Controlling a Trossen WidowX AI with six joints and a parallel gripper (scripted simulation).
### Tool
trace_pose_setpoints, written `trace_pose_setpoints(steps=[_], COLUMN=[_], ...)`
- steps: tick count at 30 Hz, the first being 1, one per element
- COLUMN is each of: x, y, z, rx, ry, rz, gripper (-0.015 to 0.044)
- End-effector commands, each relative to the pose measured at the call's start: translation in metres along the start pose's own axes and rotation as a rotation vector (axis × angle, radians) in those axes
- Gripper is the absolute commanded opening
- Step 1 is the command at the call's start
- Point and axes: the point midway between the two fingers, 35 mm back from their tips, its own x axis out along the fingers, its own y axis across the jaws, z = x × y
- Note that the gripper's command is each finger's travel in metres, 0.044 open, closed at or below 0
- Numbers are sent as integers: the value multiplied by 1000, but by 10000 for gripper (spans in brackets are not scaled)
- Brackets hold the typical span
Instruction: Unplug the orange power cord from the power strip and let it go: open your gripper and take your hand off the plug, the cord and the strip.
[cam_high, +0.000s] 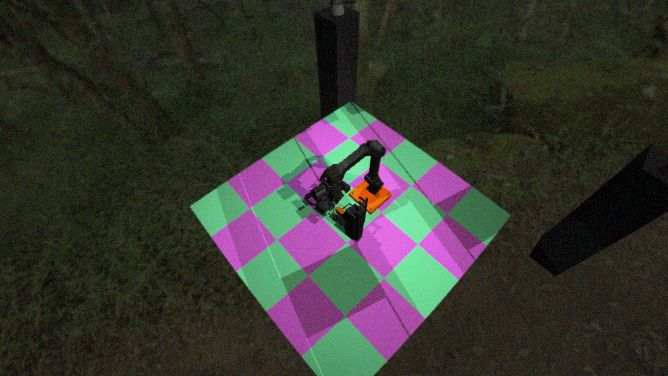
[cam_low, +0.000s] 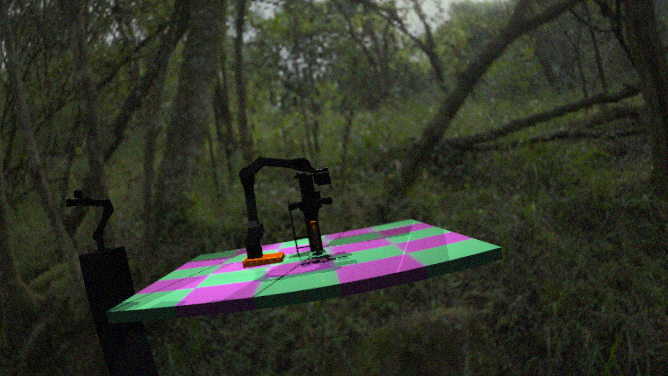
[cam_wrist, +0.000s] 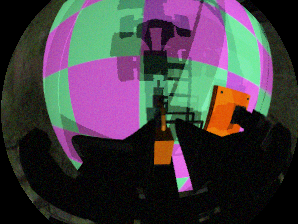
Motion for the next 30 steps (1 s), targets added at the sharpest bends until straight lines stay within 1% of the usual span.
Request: trace_pose_setpoints(steps=[1,16,30], x=[0,-9,-9], y=[0,0,1], z=[-1,-2,-24], rx=[3,12,12], ry=[3,-2,0], rz=[-1,6,6], gripper=[160,160,160])
